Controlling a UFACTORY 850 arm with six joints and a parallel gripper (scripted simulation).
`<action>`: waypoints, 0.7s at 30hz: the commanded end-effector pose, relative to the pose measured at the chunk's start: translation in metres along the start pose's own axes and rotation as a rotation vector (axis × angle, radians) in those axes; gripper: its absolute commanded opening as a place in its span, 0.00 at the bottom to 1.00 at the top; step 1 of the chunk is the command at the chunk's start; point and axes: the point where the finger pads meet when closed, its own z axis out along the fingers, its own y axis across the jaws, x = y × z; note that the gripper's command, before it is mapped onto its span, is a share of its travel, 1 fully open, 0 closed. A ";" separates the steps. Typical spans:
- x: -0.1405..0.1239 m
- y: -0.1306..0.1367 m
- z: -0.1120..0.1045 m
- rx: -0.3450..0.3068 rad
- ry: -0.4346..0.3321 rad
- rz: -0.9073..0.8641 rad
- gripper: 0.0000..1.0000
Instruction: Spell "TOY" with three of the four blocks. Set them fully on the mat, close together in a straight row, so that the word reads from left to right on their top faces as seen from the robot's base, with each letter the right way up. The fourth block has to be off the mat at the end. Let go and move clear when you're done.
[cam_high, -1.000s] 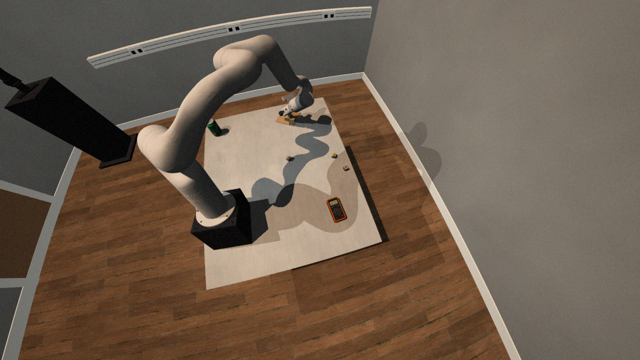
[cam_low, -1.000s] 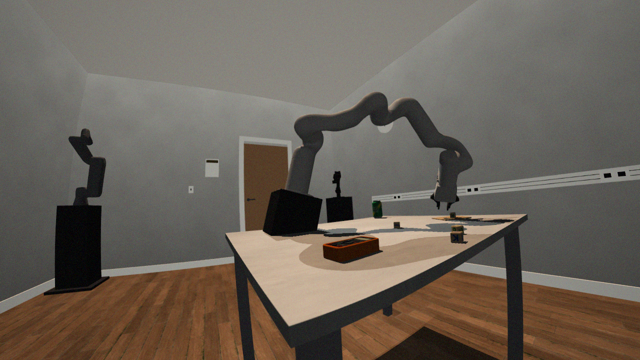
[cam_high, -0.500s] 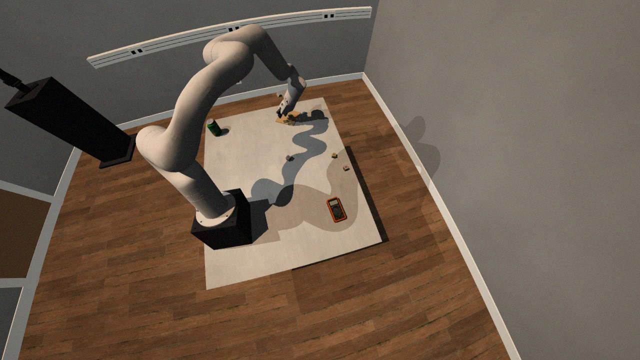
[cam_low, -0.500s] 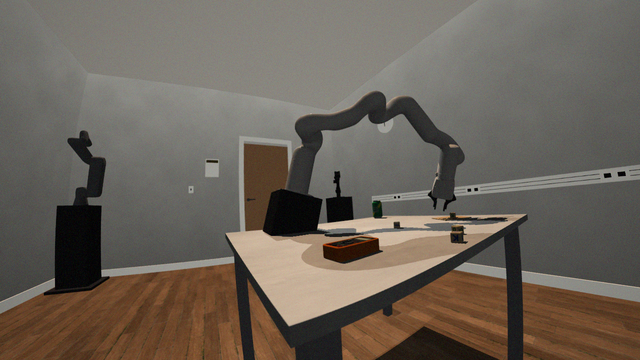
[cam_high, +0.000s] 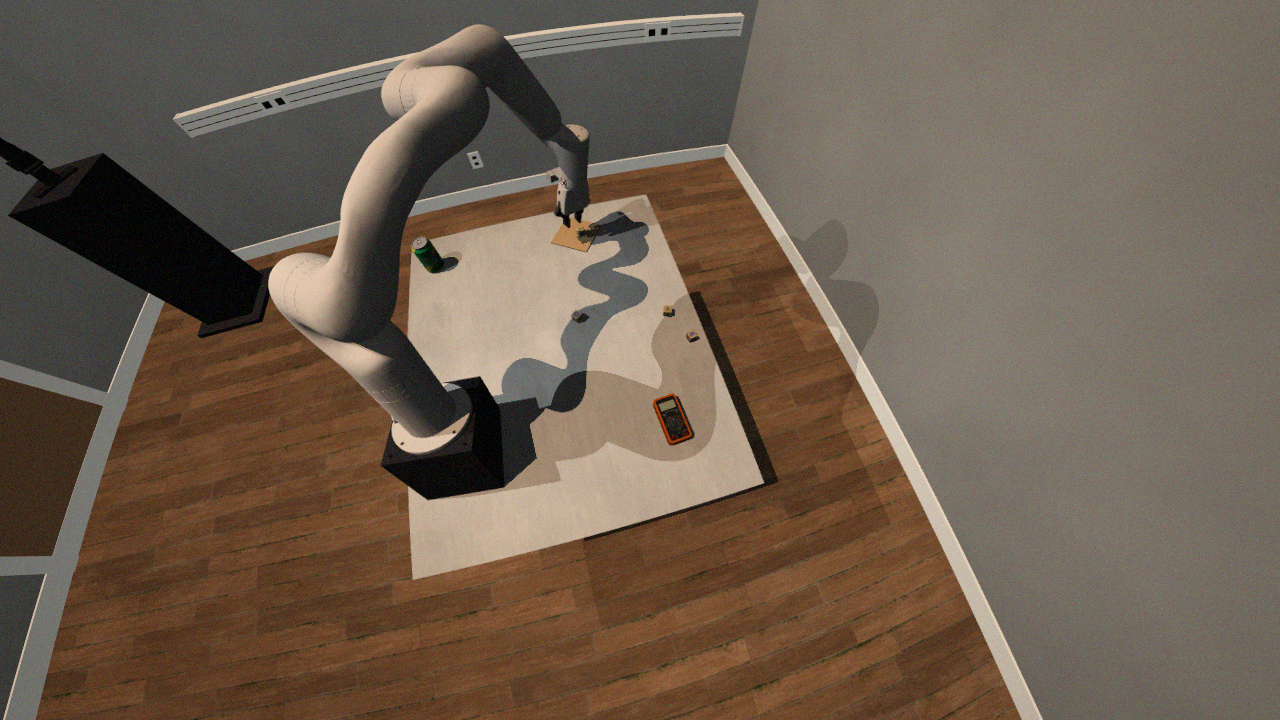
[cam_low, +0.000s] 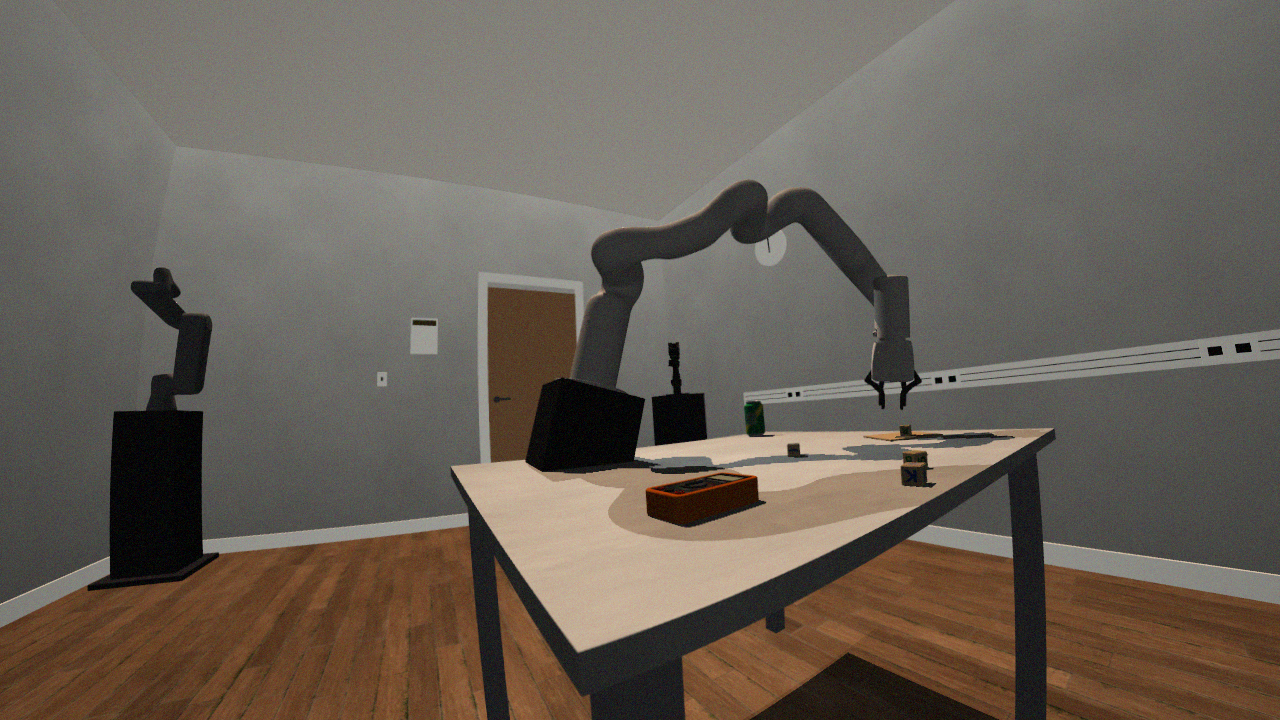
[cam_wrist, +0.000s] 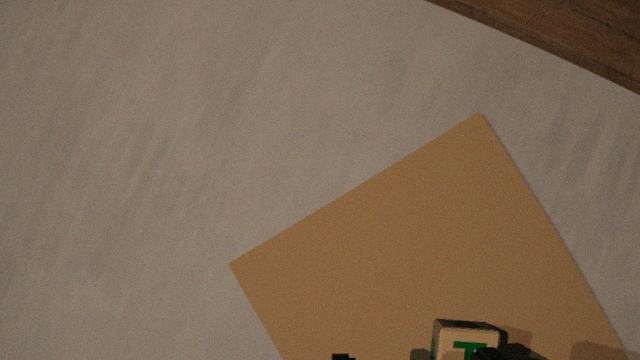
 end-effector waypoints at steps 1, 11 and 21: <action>0.007 0.015 -0.015 -0.077 -0.092 0.005 0.43; 0.012 0.023 -0.022 -0.120 -0.112 0.004 1.00; 0.012 0.023 -0.022 -0.119 -0.112 -0.005 1.00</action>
